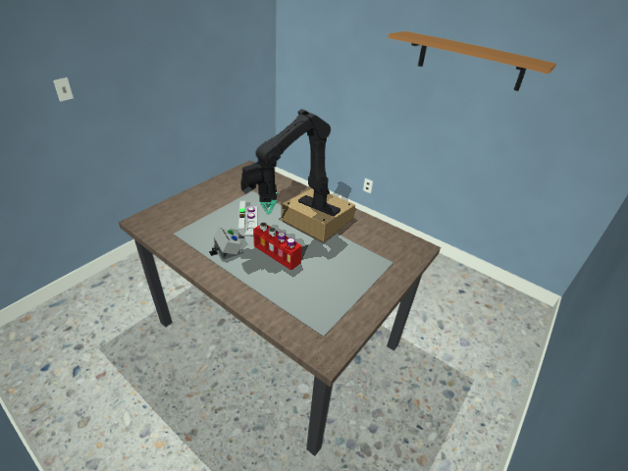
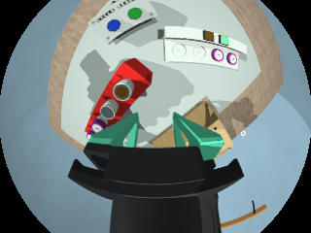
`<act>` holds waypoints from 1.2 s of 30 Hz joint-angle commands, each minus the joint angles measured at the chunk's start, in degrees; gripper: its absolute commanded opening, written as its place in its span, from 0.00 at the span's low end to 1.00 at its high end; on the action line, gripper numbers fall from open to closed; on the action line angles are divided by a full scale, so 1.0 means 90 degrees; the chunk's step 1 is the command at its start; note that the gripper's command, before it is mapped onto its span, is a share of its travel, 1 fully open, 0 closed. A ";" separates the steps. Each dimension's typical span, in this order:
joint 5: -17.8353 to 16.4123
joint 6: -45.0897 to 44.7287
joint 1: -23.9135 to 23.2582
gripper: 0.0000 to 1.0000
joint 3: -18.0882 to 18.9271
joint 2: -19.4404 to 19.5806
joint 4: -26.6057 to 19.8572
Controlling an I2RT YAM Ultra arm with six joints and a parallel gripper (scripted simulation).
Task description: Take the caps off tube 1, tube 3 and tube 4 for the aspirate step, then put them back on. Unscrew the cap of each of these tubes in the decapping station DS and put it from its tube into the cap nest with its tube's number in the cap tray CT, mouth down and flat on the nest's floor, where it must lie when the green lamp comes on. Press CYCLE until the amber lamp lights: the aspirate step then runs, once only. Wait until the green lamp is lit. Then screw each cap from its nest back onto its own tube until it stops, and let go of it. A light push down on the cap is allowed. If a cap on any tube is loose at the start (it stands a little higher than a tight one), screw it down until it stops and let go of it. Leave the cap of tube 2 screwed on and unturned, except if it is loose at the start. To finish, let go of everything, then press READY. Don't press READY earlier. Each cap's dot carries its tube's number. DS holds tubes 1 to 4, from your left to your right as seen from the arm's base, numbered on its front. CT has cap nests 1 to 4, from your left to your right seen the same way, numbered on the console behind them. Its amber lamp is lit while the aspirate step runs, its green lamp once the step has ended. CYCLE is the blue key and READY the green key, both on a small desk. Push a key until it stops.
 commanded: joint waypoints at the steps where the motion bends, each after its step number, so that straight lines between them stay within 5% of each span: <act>1: 0.0114 -0.0926 -0.0511 0.47 0.0028 -0.0109 0.0005; 11: 0.0204 -0.2375 -0.1960 0.47 0.0306 0.0062 -0.0020; 22: 0.0285 -0.4091 -0.3673 0.47 0.1320 0.0802 -0.0171; 36: 0.0285 -0.4098 -0.3681 0.47 0.1224 0.0827 -0.0049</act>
